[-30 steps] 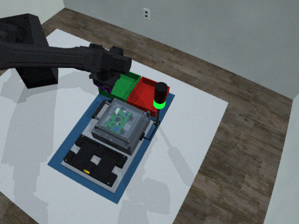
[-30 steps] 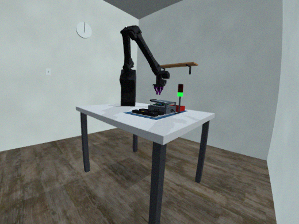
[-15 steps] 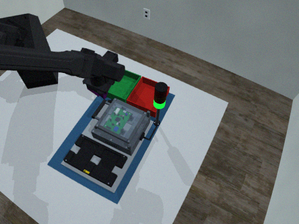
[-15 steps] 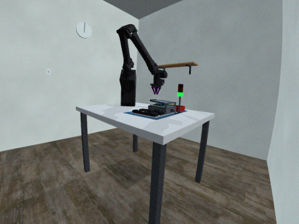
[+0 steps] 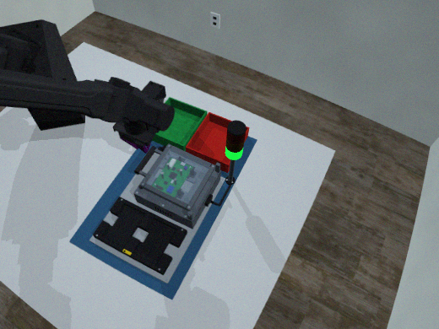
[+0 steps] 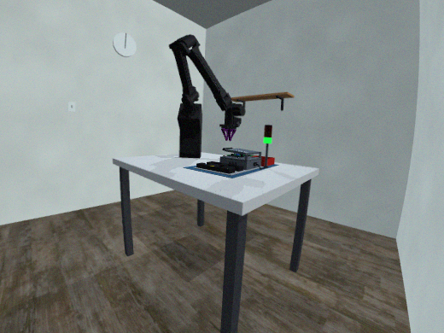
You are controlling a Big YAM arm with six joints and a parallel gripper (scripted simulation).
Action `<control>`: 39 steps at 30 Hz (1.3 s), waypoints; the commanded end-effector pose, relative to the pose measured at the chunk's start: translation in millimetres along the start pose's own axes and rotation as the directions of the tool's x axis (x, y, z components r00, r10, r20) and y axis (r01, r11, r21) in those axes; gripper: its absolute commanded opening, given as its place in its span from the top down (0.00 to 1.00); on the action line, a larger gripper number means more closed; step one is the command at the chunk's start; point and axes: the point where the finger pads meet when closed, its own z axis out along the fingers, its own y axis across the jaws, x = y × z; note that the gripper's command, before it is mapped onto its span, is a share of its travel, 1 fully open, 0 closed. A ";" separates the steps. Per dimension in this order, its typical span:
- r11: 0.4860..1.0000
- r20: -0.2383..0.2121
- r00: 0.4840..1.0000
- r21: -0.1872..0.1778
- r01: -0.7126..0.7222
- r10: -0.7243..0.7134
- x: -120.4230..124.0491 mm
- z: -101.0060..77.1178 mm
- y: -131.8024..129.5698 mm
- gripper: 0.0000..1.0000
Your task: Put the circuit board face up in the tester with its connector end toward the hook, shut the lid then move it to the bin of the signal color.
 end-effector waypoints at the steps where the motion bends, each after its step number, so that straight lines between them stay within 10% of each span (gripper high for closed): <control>1: 1.000 0.003 1.000 0.013 0.008 -0.008 0.9 -0.8 -4.7 0.74; 39: 1.000 -0.002 1.000 0.006 0.002 -0.002 4.4 21.4 -3.2 0.74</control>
